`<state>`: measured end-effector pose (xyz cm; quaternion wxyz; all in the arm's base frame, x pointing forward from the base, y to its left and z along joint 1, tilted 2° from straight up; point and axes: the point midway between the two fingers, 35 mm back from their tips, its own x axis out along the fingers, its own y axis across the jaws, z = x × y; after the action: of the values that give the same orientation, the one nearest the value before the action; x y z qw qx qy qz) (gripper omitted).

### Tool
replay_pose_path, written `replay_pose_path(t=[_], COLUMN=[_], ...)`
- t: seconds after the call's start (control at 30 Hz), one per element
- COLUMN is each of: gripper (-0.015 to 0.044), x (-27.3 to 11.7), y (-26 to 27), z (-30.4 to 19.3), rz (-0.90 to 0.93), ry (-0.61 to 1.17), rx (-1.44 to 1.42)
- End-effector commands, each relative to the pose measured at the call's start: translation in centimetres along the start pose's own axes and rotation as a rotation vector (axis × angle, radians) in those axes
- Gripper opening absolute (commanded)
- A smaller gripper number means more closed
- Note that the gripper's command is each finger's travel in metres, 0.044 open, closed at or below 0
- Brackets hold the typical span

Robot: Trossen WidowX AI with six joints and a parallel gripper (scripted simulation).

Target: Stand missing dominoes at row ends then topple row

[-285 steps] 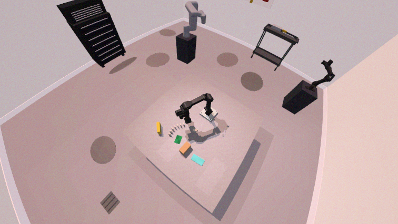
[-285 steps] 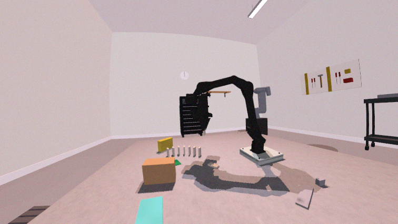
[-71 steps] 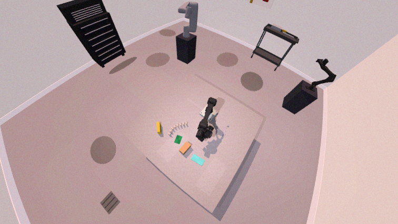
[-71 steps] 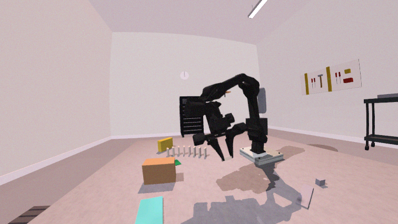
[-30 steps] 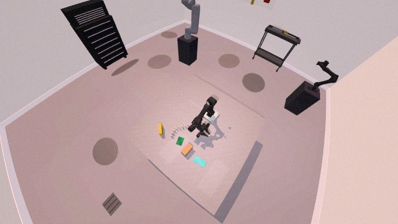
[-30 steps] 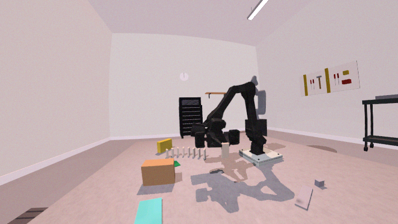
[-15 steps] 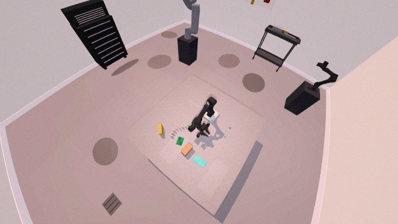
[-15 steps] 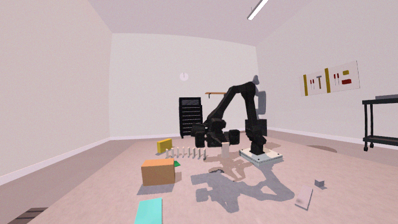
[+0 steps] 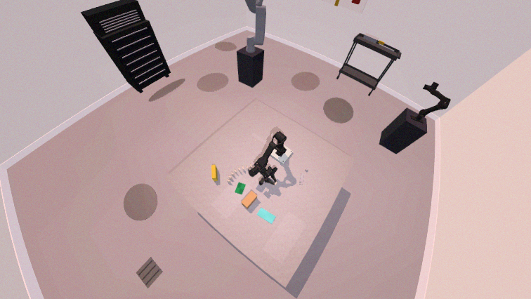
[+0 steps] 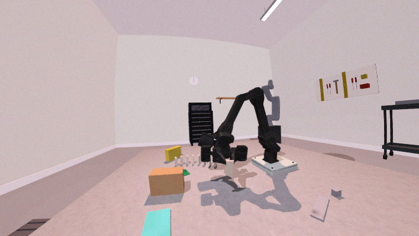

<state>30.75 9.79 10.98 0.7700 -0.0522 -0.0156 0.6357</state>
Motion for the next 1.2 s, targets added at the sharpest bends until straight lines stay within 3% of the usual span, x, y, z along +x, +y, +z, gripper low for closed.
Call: replay_pose_path(t=[0.0, 1.17], gripper=[0.0107, 0.0107], x=[0.2, 1.6], y=[-0.2, 0.5], z=[-0.9, -6.2], rz=[0.000, 0.025], ry=[0.002, -0.024], rx=[0.007, 0.011])
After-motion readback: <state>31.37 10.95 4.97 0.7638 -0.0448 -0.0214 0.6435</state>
